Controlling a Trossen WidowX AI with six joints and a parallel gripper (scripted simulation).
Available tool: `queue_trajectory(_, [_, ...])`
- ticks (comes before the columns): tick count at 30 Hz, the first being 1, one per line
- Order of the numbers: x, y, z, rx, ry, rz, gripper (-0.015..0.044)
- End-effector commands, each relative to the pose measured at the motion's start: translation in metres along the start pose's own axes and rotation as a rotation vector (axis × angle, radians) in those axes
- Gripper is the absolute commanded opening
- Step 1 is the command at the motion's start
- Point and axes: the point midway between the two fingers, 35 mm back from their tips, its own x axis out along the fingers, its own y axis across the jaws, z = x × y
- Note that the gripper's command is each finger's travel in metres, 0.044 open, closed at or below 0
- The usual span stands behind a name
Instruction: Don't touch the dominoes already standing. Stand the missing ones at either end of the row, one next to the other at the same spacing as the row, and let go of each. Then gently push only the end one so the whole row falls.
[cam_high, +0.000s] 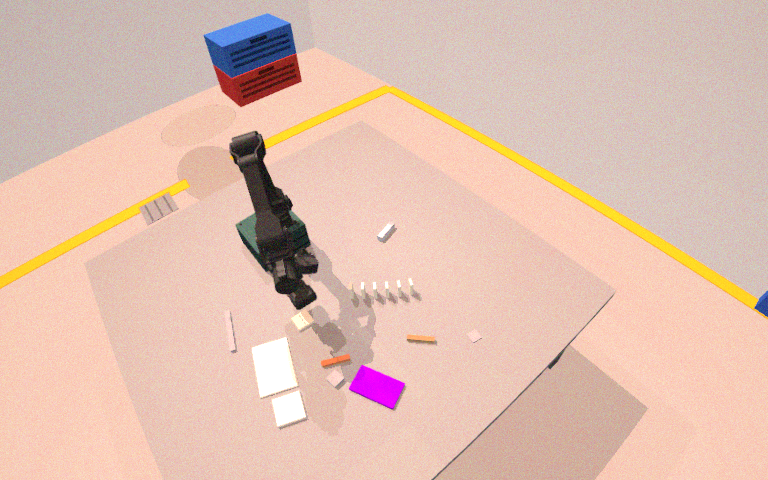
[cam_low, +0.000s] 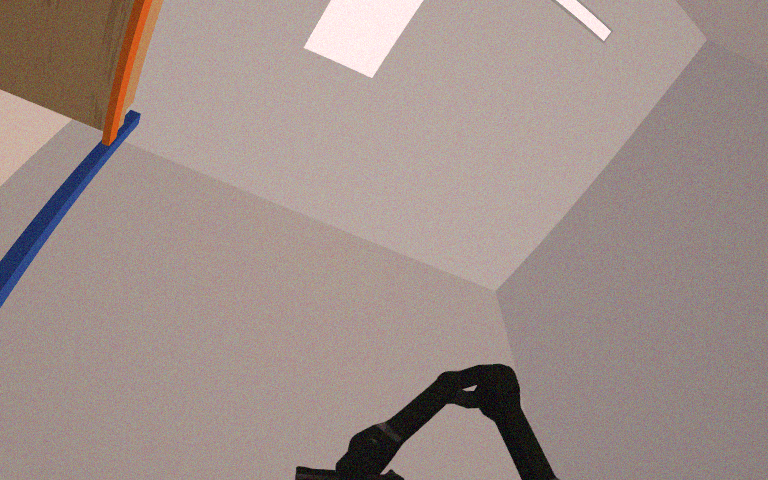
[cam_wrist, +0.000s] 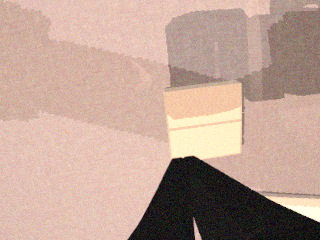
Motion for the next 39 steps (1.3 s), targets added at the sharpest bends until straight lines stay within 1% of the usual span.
queue_trajectory(1, [0.0, 0.001, -0.001, -0.003, 0.003, 0.005, 0.0])
queue_trajectory(11, [0.003, 0.001, -0.001, -0.003, 0.003, 0.005, 0.0])
queue_trajectory(13, [0.024, 0.001, 0.0, -0.003, 0.003, 0.005, 0.0])
queue_trajectory(16, [0.071, 0.008, 0.002, -0.003, 0.003, 0.006, 0.0])
queue_trajectory(18, [0.08, 0.01, 0.003, -0.003, 0.003, 0.006, 0.0])
queue_trajectory(23, [0.08, 0.009, 0.003, -0.003, 0.003, 0.006, 0.0])
queue_trajectory(39, [0.08, -0.017, 0.003, -0.003, 0.003, 0.004, 0.0])
